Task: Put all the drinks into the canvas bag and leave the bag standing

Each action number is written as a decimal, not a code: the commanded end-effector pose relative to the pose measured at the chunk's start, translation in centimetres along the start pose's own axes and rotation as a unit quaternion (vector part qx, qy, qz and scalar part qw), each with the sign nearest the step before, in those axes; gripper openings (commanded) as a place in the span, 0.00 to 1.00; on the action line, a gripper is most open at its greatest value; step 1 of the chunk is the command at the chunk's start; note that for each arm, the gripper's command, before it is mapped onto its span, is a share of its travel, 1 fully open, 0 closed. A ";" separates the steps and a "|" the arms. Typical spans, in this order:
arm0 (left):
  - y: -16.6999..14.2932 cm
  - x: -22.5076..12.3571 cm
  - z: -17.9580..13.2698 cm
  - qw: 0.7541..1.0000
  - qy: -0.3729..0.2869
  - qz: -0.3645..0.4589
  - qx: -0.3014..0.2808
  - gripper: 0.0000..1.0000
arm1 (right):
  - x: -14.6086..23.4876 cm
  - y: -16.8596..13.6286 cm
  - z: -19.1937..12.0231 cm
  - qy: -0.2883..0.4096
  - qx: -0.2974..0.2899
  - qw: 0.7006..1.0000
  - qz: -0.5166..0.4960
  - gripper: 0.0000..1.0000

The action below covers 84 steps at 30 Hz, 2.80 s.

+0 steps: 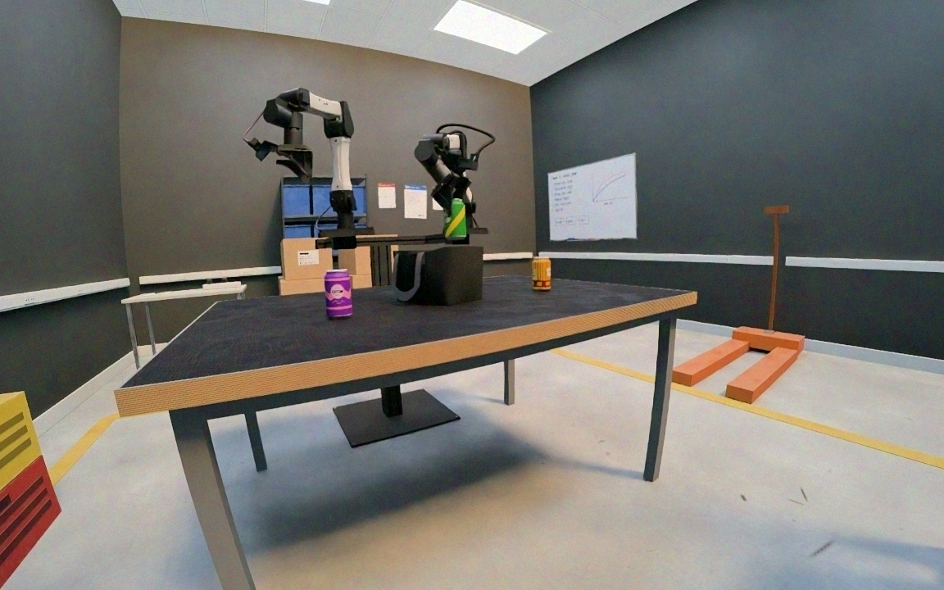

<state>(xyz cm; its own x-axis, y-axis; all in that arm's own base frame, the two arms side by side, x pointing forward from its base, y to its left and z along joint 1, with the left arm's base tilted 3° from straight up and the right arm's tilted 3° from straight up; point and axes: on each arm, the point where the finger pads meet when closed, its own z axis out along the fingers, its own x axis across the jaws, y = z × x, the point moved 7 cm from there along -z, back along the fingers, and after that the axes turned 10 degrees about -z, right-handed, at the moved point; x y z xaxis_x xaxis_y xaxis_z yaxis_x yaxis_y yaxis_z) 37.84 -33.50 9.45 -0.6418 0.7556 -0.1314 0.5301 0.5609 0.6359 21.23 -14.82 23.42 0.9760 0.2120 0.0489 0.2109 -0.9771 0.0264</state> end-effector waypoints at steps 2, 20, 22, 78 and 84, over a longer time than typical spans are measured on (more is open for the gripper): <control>4.1 -1.7 -4.3 0.997 -0.061 -0.044 -0.019 0.74 | 0.1 0.3 -1.3 0.012 -0.030 0.999 0.004 1.00; 3.4 -1.0 -2.8 0.998 -0.049 -0.039 -0.019 0.74 | 0.1 0.3 -1.3 0.012 -0.030 0.999 0.004 1.00; 3.7 -1.1 -3.2 0.998 -0.051 -0.041 -0.020 0.74 | 0.1 0.3 -1.3 0.012 -0.030 0.999 0.004 1.00; -3.5 0.4 6.3 1.000 -0.012 -0.011 -0.015 0.74 | 0.1 0.3 -1.3 0.012 -0.030 0.999 0.004 1.00; -4.0 0.4 6.1 1.000 -0.018 -0.009 -0.015 0.74 | 0.1 0.3 -1.3 0.012 -0.030 0.999 0.004 1.00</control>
<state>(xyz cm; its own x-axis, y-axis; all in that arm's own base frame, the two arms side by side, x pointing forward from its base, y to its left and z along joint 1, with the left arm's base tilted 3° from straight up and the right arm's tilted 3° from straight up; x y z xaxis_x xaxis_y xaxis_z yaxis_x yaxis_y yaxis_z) 38.27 -33.31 1.79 -0.6383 0.7571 -0.1391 0.5290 0.5628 0.6351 21.23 -14.82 23.42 0.9760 0.2120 0.0488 0.2109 -0.9771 0.0264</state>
